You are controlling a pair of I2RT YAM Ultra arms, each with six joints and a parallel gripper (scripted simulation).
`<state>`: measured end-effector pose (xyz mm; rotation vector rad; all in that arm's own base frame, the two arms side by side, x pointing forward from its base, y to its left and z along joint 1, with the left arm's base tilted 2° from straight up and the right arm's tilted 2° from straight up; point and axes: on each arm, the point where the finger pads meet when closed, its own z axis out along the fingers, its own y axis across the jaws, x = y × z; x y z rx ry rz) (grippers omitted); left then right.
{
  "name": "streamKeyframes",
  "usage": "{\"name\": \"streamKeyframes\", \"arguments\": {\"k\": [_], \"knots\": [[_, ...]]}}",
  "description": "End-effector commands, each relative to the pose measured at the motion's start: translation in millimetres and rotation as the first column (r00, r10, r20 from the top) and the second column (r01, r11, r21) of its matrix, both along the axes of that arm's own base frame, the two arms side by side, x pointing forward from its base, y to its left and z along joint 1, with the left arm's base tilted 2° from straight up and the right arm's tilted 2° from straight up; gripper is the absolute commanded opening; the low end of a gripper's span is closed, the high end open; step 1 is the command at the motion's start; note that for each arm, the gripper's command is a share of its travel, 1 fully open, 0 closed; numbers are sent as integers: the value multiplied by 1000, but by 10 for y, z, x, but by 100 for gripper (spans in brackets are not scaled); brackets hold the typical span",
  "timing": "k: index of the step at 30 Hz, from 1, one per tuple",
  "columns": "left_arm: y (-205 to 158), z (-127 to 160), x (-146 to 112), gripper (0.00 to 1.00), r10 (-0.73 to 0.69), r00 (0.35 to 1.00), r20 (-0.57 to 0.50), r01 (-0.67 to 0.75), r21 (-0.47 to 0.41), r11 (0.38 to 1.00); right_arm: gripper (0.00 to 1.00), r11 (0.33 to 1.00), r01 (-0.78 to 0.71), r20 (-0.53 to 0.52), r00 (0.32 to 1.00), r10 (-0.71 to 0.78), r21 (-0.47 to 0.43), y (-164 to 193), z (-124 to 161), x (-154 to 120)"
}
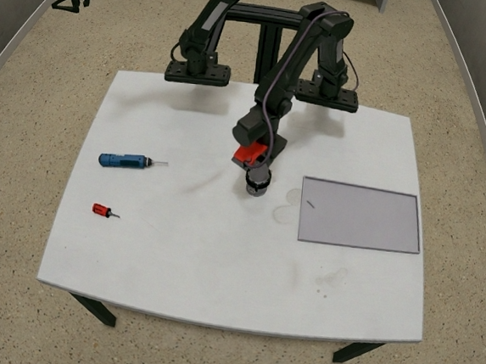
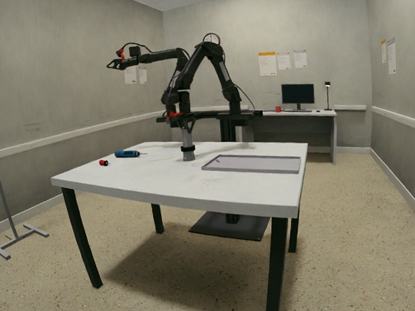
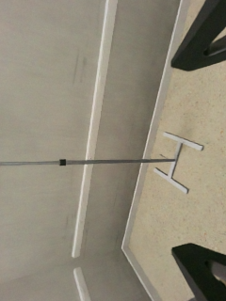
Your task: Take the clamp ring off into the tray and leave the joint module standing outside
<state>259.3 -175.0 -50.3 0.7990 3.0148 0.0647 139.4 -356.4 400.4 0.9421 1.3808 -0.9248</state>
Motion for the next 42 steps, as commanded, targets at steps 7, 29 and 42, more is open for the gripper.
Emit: {"name": "streamKeyframes", "arguments": {"k": [7, 29, 42], "knots": [[-39, 32, -262, 48, -10, 999, -33, 10, -11, 1000, 100, 1000, -1, 8, 1000, 1, -23, 20, 90, 1], [-68, 26, -446, 48, -10, 999, -34, 10, -11, 1000, 100, 1000, -1, 8, 1000, 1, -23, 20, 90, 1], [-87, 22, -568, 48, -10, 999, -34, 10, -10, 1000, 100, 1000, -1, 8, 1000, 1, -23, 20, 90, 1]]}}
